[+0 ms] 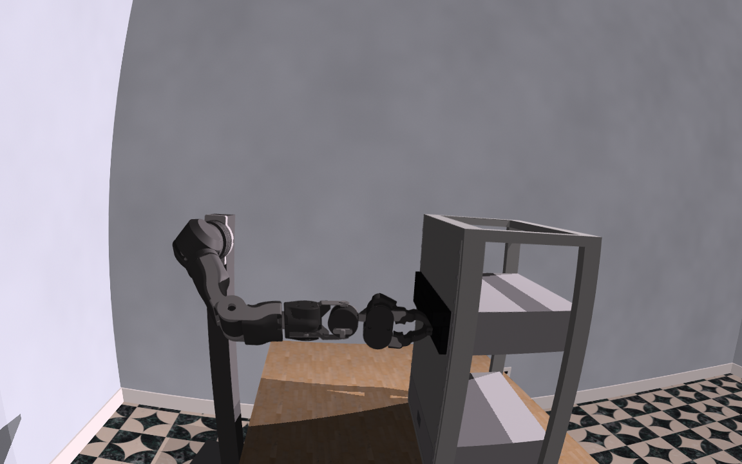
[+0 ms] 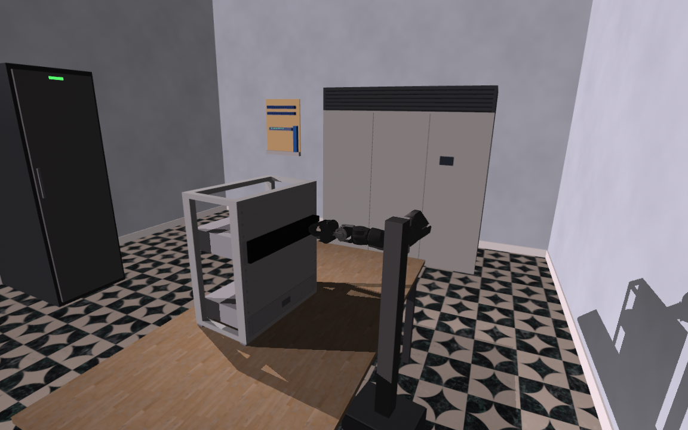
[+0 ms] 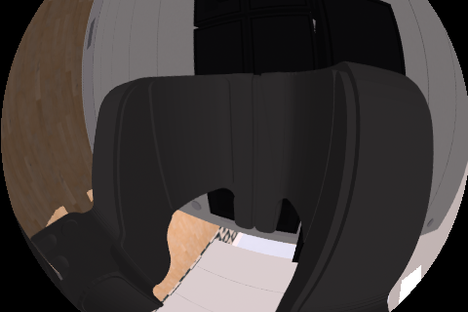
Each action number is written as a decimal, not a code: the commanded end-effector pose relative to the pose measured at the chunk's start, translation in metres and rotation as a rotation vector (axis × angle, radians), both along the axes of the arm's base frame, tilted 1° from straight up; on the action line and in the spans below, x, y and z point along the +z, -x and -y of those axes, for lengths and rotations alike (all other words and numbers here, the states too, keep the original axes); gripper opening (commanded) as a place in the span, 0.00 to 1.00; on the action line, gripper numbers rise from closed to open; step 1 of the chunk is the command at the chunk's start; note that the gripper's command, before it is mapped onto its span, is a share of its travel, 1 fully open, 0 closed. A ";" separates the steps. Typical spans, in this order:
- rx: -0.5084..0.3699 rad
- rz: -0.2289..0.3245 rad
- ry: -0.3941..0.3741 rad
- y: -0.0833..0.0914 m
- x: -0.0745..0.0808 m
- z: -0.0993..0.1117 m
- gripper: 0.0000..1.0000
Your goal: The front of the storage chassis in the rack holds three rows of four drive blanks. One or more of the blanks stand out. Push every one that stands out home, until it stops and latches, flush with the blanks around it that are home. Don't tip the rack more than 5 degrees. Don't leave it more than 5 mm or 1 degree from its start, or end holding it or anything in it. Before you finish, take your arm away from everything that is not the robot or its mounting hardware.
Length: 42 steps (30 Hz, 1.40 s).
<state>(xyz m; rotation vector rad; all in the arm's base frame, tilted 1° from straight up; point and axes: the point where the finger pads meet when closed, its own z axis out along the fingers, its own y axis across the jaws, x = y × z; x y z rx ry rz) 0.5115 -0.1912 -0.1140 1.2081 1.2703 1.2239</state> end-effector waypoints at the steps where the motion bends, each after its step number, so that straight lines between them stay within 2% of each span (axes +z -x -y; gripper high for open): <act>1: 0.023 0.041 -0.002 -0.002 0.014 -0.007 0.00; 42: 0.021 0.040 -0.002 -0.005 0.018 -0.009 0.00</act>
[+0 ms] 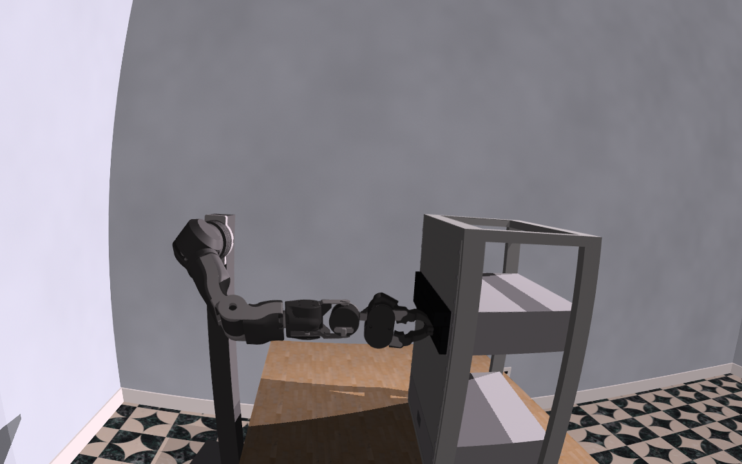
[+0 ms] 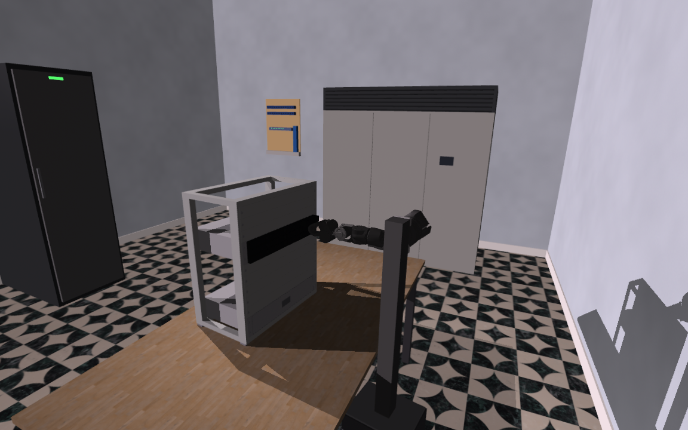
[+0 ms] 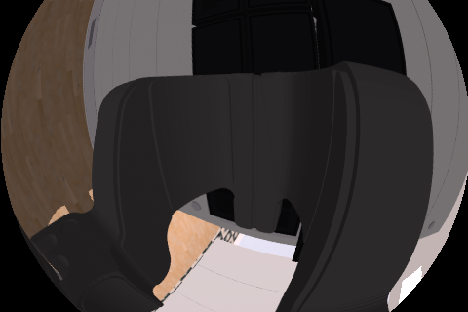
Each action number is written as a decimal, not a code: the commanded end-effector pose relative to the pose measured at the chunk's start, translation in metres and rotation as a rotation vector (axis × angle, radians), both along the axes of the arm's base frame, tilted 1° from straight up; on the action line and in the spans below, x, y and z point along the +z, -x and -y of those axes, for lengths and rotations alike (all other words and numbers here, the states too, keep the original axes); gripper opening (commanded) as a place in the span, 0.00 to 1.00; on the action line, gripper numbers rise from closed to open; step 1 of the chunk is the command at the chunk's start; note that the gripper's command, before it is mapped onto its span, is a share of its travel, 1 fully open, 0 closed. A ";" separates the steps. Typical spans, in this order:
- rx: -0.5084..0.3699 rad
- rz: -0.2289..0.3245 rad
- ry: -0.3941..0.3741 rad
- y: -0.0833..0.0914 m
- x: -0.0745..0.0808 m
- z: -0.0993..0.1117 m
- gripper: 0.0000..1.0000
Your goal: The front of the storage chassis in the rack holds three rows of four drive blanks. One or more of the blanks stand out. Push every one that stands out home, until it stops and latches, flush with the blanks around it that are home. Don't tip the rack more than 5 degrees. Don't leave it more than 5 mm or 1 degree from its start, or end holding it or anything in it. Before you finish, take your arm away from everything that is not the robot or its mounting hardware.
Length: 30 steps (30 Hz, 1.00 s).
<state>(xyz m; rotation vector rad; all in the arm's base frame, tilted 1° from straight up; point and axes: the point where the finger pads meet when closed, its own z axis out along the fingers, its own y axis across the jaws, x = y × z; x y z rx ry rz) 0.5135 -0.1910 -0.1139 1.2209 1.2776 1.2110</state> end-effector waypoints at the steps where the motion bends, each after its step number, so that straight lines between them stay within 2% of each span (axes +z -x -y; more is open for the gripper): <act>1: 0.028 0.054 -0.004 -0.003 0.018 -0.008 0.00; 30: 0.028 0.055 -0.004 -0.006 0.023 -0.010 0.00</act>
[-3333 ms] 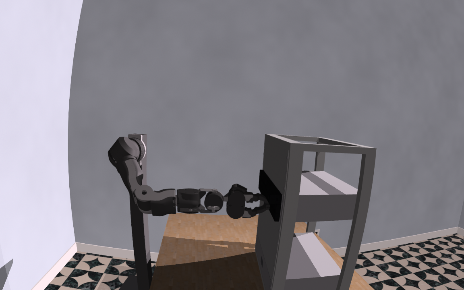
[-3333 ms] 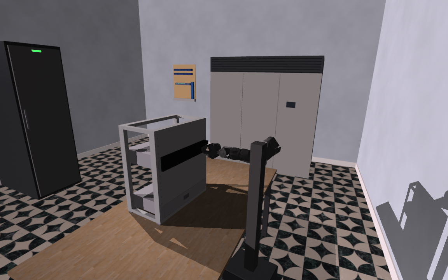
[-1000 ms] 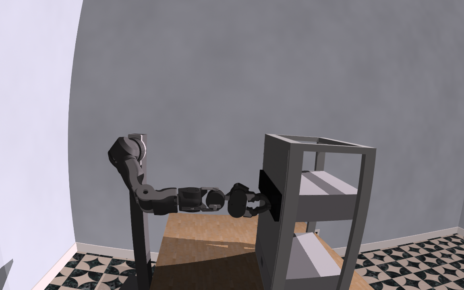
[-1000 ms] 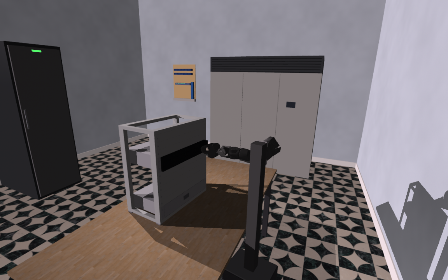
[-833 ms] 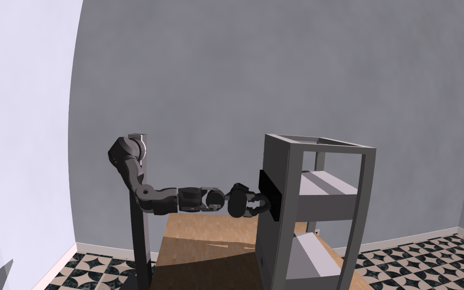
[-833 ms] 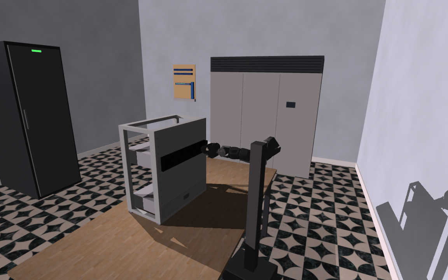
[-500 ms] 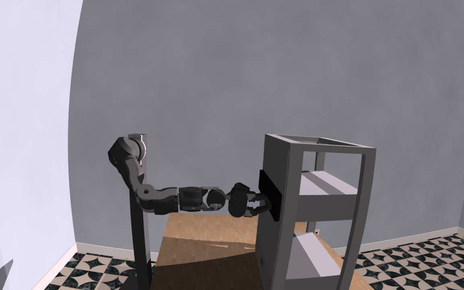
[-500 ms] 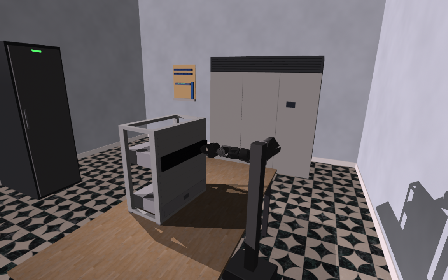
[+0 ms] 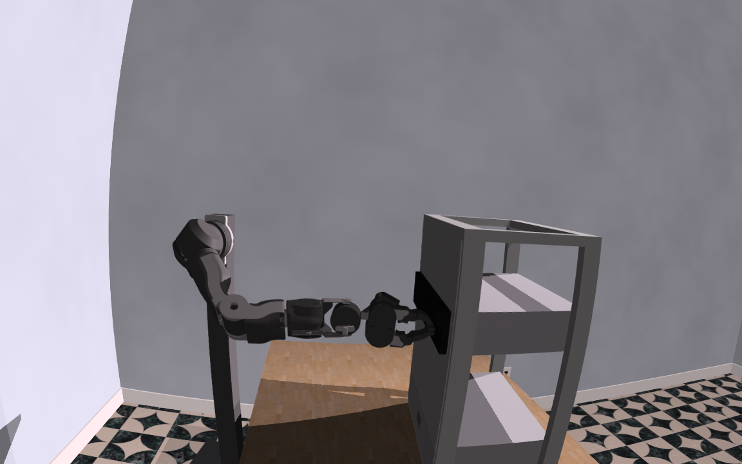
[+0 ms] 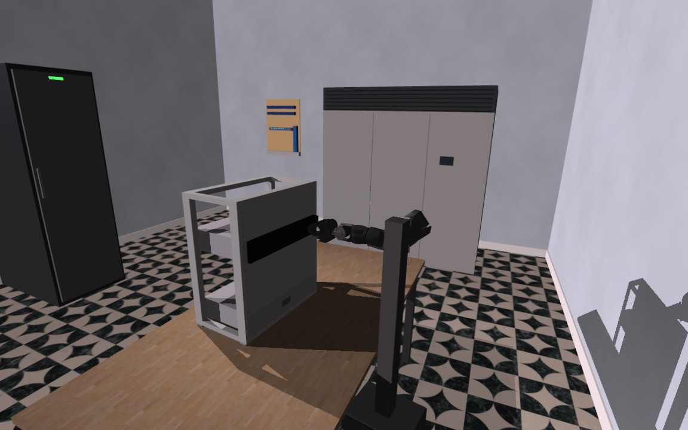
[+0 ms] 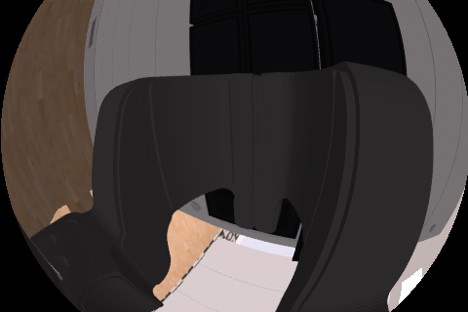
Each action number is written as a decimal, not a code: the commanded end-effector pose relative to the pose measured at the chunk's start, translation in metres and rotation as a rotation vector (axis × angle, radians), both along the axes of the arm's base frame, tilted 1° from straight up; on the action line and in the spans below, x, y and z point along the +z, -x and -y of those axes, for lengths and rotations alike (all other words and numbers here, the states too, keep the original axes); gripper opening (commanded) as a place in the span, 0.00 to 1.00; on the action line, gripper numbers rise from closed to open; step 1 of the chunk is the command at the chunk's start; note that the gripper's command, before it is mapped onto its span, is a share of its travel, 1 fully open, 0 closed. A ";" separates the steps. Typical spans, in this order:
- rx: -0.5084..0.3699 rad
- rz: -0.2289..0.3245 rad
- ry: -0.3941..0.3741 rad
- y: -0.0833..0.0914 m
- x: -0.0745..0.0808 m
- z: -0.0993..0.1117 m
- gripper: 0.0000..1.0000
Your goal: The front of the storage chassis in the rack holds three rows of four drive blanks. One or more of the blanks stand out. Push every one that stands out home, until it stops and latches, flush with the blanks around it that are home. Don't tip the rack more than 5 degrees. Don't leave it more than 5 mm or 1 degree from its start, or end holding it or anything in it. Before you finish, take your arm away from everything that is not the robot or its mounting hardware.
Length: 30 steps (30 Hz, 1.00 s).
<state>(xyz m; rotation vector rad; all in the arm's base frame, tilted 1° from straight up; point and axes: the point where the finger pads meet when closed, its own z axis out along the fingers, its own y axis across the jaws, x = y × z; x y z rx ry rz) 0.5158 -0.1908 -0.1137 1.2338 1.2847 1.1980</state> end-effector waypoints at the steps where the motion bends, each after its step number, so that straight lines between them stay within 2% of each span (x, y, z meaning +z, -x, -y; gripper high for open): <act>1: 0.034 0.070 -0.006 -0.003 0.022 -0.010 0.00; 30: 0.034 0.069 -0.006 -0.006 0.027 -0.012 0.00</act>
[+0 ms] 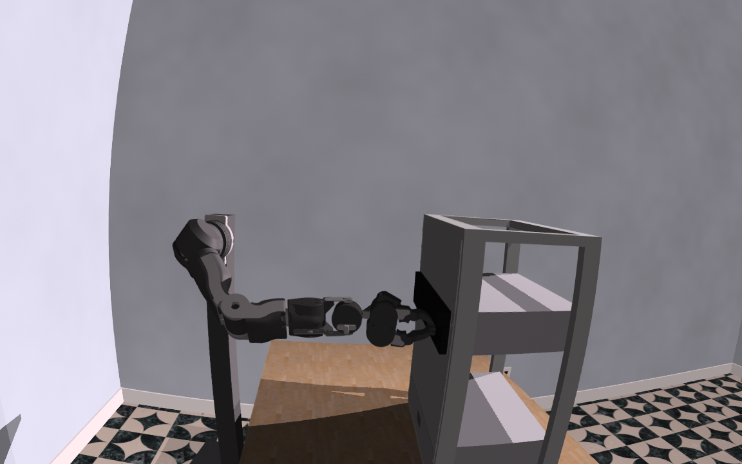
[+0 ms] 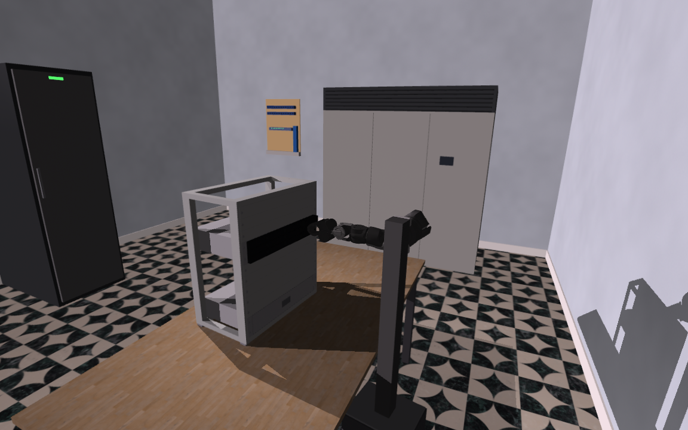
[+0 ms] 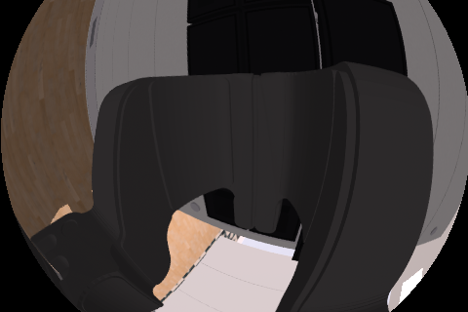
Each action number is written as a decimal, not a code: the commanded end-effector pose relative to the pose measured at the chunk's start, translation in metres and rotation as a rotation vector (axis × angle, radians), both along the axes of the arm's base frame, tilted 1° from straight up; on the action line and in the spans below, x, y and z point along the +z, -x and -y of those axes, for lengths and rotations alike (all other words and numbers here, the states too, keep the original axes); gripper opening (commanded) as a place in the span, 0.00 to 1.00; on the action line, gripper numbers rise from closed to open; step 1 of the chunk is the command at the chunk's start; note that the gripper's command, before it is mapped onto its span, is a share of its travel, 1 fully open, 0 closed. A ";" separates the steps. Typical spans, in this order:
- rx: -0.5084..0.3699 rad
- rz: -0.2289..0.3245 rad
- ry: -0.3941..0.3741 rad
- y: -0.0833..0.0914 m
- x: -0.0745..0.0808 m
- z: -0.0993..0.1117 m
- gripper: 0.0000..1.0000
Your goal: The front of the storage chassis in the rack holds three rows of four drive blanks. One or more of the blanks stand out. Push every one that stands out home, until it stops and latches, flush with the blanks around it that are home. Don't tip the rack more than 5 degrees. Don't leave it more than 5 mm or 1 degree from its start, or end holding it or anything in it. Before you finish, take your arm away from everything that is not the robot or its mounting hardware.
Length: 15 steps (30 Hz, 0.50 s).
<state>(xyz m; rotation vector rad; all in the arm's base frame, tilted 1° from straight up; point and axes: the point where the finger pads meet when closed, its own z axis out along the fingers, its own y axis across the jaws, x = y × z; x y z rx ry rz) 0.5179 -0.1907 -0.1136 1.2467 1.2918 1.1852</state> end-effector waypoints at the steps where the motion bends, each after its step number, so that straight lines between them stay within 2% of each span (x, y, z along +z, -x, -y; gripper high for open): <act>1: 0.040 0.084 -0.008 -0.004 0.027 -0.012 0.00; 15: 0.039 0.083 -0.008 -0.007 0.030 -0.013 0.00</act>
